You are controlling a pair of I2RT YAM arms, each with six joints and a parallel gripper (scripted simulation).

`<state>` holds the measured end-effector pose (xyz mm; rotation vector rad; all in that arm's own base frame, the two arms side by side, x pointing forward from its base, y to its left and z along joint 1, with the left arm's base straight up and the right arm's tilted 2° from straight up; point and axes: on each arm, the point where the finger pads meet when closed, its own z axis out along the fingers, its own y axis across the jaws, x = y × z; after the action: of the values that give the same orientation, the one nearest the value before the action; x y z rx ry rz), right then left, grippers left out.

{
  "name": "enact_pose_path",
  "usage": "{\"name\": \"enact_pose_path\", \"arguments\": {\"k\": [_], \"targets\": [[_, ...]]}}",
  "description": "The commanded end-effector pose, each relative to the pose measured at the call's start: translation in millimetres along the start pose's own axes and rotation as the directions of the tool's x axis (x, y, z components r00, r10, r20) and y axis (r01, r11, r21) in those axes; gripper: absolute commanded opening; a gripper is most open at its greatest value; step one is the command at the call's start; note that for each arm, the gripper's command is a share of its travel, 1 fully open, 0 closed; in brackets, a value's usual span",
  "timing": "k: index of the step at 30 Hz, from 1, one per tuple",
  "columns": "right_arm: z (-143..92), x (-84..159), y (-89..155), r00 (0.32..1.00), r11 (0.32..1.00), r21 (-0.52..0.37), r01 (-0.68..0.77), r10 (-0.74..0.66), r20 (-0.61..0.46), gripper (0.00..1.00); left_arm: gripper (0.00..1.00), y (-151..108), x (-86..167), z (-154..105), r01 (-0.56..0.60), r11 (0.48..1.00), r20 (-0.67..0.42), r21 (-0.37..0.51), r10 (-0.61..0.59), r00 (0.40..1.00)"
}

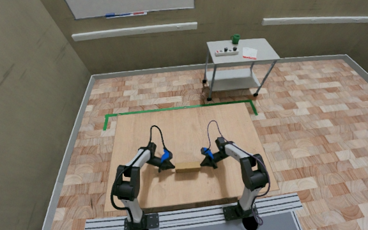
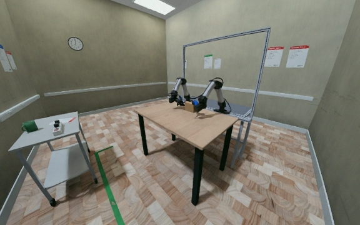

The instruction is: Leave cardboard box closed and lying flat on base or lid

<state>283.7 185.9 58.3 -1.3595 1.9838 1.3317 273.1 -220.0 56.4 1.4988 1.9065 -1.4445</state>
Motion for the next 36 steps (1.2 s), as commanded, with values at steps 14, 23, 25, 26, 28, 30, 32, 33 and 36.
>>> {"name": "enact_pose_path", "arguments": {"k": [14, 23, 25, 26, 28, 30, 32, 33, 36], "targets": [[0.9, -11.8, 8.1, 0.999, 0.999, 0.003, 0.035, -0.035, 0.025, 0.01, 0.01, -2.8, -7.7, 2.6, -0.018, 1.000, 0.017, -0.002, 0.018, 1.000], [0.4, -17.9, 4.9, 0.998, 0.999, 0.009, 0.052, -0.053, 0.027, 0.01, 0.01, -4.3, -8.3, 3.3, -0.020, 1.000, 0.017, -0.002, 0.020, 1.000], [1.1, -17.3, 5.8, 0.998, 0.999, 0.008, 0.051, -0.051, 0.026, 0.01, 0.01, -3.8, -8.6, 4.5, -0.021, 1.000, 0.016, 0.000, 0.021, 1.000], [1.3, -17.0, 6.1, 0.998, 0.999, 0.007, 0.050, -0.050, 0.026, 0.01, 0.01, -3.6, -8.0, 5.1, -0.019, 1.000, 0.015, 0.002, 0.019, 1.000], [1.9, -16.2, 6.8, 0.999, 0.999, 0.006, 0.048, -0.048, 0.026, 0.01, 0.01, -4.7, -7.4, 5.7, -0.017, 1.000, 0.015, 0.003, 0.017, 1.000], [2.9, -14.5, 7.7, 0.999, 0.999, 0.003, 0.043, -0.043, 0.025, 0.01, 0.01, -3.6, -9.0, 5.4, -0.022, 1.000, 0.015, 0.001, 0.022, 1.000], [3.2, -14.0, 8.0, 0.999, 0.999, 0.002, 0.041, -0.041, 0.024, 0.01, 0.01, -4.1, -8.3, 5.8, -0.020, 1.000, 0.015, 0.002, 0.020, 1.000], [3.2, -14.0, 8.0, 0.999, 0.999, 0.002, 0.041, -0.041, 0.024, 0.01, 0.01, -4.1, -8.3, 5.8, -0.020, 1.000, 0.015, 0.002, 0.020, 1.000], [3.7, -14.3, 7.2, 0.999, 0.999, 0.002, 0.041, -0.041, 0.024, 0.01, 0.01, -3.5, -8.5, 6.3, -0.020, 1.000, 0.015, 0.002, 0.020, 1.000]]}}
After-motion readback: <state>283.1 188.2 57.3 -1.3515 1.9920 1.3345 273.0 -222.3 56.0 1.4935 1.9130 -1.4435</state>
